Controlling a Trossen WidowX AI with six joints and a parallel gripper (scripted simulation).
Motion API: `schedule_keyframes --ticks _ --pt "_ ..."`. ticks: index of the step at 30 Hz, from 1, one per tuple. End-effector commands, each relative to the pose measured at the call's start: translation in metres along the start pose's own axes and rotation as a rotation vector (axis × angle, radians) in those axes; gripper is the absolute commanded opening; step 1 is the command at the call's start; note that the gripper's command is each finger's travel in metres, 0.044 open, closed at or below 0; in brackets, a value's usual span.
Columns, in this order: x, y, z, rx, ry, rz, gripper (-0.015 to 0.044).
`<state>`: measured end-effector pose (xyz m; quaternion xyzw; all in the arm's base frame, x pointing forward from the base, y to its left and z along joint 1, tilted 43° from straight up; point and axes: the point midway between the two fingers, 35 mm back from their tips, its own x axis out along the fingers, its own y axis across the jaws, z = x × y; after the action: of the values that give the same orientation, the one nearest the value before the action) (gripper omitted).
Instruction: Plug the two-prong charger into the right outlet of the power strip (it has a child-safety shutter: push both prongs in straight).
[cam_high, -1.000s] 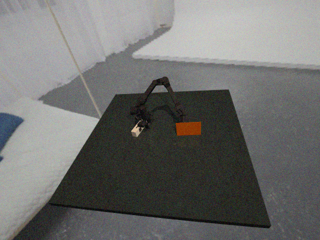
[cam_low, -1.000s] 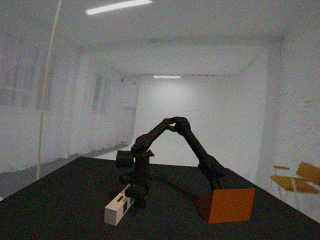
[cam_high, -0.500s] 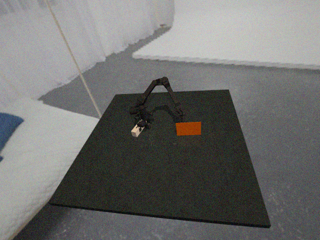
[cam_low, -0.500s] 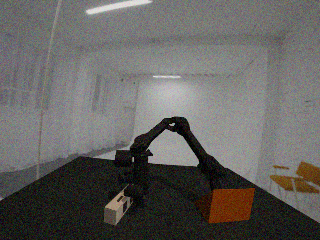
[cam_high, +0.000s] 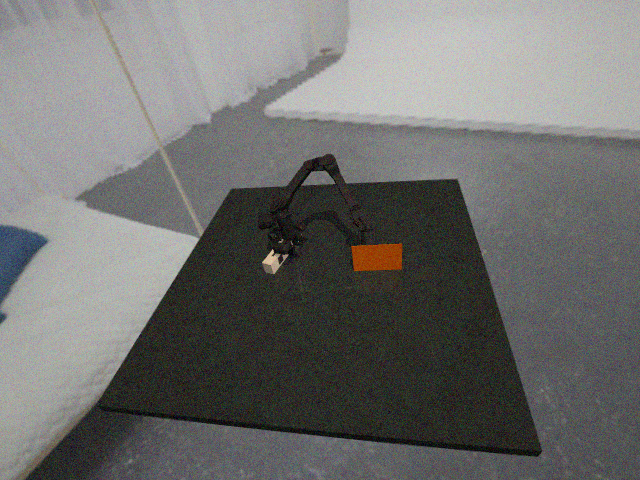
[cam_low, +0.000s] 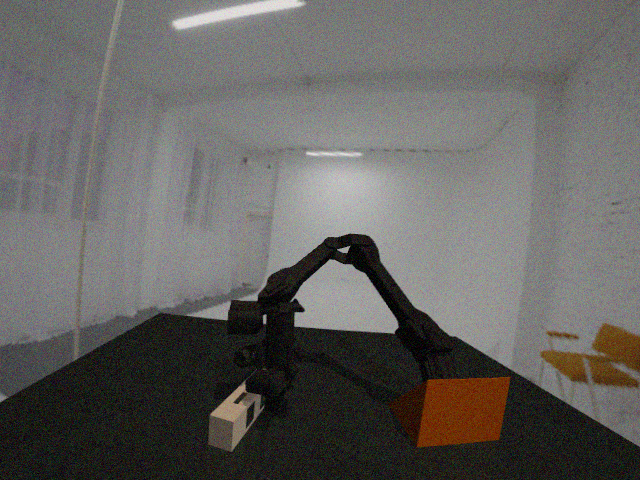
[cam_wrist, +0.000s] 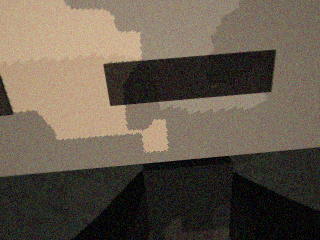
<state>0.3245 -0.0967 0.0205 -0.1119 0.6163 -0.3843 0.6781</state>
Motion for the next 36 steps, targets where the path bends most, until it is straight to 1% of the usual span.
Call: schedule_keyframes --ticks 1,36 --pt "0.0 0.0 0.002 -0.004 -0.002 -0.003 0.0" --pt "-0.001 0.0 0.016 -0.003 -0.003 -0.003 0.0"
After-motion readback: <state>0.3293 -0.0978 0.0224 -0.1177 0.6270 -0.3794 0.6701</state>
